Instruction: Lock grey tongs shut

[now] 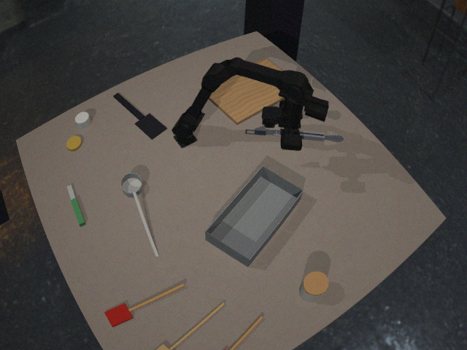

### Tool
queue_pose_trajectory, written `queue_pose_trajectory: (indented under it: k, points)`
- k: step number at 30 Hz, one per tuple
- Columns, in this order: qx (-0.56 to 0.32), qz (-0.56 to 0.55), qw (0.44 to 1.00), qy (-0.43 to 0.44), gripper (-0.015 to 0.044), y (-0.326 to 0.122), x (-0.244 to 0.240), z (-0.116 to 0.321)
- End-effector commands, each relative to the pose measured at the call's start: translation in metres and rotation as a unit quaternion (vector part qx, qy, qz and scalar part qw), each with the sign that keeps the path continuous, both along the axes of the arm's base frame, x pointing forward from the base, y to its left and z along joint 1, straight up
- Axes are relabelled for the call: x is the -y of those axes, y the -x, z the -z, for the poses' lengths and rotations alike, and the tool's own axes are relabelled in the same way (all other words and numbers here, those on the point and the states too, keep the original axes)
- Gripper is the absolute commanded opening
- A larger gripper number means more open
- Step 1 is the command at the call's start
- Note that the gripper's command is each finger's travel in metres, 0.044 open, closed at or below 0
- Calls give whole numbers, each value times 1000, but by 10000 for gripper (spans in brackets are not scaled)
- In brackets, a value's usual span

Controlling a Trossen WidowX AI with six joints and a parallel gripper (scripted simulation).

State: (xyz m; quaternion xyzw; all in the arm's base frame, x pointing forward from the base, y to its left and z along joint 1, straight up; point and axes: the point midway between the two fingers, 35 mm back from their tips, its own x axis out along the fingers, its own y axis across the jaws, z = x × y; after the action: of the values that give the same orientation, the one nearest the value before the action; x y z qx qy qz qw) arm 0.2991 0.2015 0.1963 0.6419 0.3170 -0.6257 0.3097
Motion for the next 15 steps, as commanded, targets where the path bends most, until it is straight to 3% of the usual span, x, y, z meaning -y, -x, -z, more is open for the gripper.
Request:
queue_pose_trajectory:
  k: [1, 15]
  points:
    - [2, -29, 1000, -2, -150, 16, -23, -2]
    - [1, -121, 993, -1, -150, 78, -84, -2]
